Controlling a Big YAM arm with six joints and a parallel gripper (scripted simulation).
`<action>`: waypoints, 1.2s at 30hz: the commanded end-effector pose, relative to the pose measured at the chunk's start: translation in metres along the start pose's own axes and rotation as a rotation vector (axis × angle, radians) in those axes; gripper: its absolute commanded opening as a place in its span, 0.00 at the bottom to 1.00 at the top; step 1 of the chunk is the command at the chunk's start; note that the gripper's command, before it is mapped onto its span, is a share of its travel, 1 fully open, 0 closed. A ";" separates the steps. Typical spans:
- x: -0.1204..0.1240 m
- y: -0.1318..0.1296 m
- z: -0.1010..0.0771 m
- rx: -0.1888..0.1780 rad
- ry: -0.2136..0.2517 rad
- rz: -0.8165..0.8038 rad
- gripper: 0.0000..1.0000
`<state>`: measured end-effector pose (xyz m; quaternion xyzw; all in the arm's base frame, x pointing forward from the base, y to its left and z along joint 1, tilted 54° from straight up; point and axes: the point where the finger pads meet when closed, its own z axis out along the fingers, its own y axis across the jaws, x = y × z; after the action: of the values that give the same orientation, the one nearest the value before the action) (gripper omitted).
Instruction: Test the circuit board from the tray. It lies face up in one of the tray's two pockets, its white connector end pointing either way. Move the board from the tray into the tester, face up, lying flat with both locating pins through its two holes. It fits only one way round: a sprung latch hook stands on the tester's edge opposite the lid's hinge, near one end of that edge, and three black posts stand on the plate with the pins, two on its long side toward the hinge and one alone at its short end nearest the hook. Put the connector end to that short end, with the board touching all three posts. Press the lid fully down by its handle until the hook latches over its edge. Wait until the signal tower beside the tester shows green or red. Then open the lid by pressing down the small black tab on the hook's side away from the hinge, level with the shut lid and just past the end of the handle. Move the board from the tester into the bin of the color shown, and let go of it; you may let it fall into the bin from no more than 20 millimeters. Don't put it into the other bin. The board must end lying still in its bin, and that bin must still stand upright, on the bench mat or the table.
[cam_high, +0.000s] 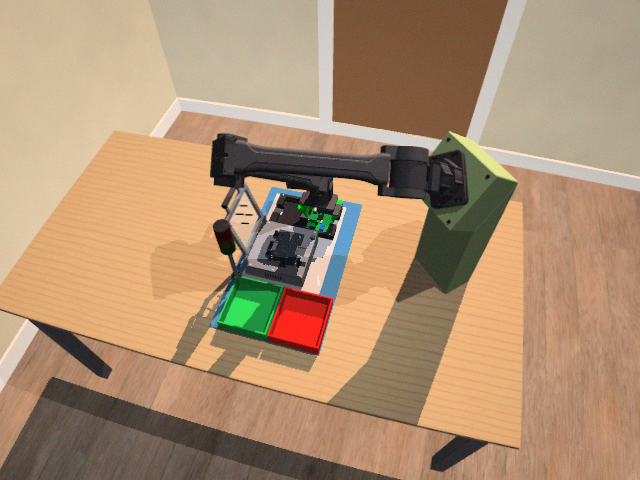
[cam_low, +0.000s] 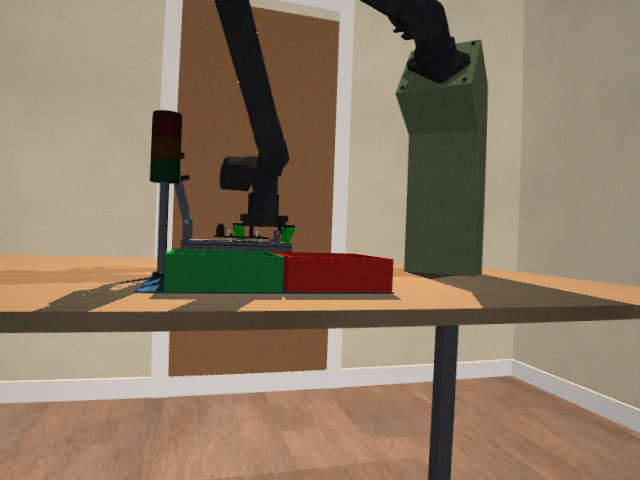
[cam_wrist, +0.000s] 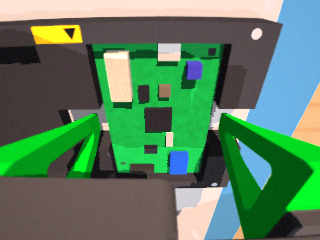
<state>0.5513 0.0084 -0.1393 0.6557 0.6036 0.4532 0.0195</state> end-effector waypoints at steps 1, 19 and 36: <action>-0.004 -0.004 0.001 -0.003 -0.006 0.010 0.92; -0.004 -0.004 0.001 -0.003 -0.006 0.010 0.85; -0.004 -0.004 0.001 -0.003 -0.006 0.010 0.78</action>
<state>0.5513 0.0084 -0.1393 0.6557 0.6036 0.4531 0.0195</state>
